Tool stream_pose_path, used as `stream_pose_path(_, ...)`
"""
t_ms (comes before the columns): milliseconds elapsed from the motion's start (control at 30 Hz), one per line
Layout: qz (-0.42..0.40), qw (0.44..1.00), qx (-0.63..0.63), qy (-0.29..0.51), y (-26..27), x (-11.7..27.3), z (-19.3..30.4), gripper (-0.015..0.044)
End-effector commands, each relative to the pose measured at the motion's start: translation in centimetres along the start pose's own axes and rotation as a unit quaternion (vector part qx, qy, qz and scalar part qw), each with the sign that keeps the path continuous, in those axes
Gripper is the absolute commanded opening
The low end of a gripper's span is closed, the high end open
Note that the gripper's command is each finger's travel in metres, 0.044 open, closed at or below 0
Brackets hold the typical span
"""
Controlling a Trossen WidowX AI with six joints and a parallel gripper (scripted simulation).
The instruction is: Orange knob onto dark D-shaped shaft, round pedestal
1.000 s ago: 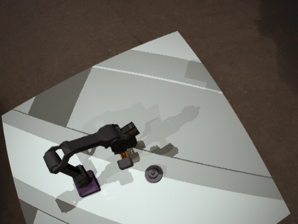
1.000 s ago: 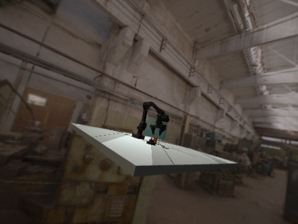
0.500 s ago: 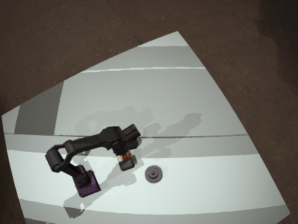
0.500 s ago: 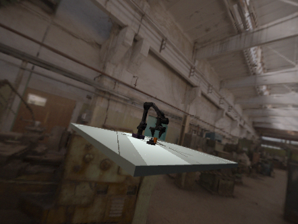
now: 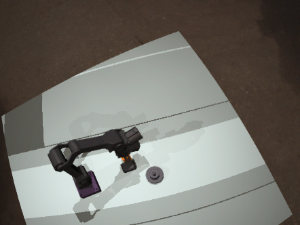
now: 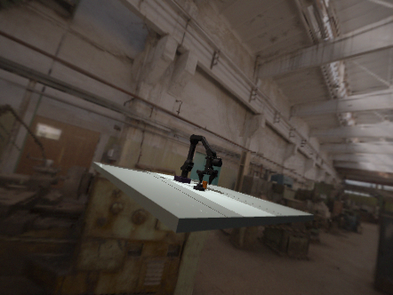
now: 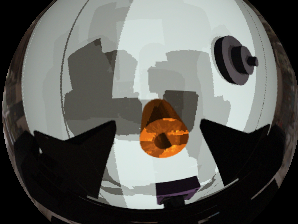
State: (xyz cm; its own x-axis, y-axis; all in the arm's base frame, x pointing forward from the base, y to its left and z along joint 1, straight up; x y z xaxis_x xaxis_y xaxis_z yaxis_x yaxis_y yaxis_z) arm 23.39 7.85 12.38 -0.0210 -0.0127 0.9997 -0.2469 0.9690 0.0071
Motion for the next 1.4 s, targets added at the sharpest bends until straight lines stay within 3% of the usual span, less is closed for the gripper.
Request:
stream_pose_path(0, 0.002, 1.0, -0.003, 0.004, 0.0, -0.8, 0.0, 0.044)
stream_pose_path(500, 0.002, 1.0, -0.003, 0.004, 0.0, -2.9, 0.3, 0.044)
stream_pose_path(833, 0.002, 1.0, -0.003, 0.004, 0.0, -2.9, 0.3, 0.0177)
stream_pose_path(1000, 0.002, 1.0, -0.003, 0.004, 0.0, -2.9, 0.3, 0.0144)
stream_pose_path(1200, 0.002, 1.0, -0.003, 0.004, 0.1, -1.1, -0.3, 0.0)
stream_pose_path(1367, 0.002, 1.0, -0.003, 0.004, 0.2, 1.6, -0.9, 0.0)
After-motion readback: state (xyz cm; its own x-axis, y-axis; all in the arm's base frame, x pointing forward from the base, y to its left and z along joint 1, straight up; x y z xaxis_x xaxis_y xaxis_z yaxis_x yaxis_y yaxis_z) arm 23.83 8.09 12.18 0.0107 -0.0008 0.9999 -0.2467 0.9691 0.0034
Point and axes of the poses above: the point midway between the two fingers, 35 mm back from their tips, its own x axis back along the fingers, its own y axis across the jaws, z = x × y, the point moved 9 cm from there along x, back along the fingers, and after that the axes turned 8 degrees about x, right-handed, at the moved point
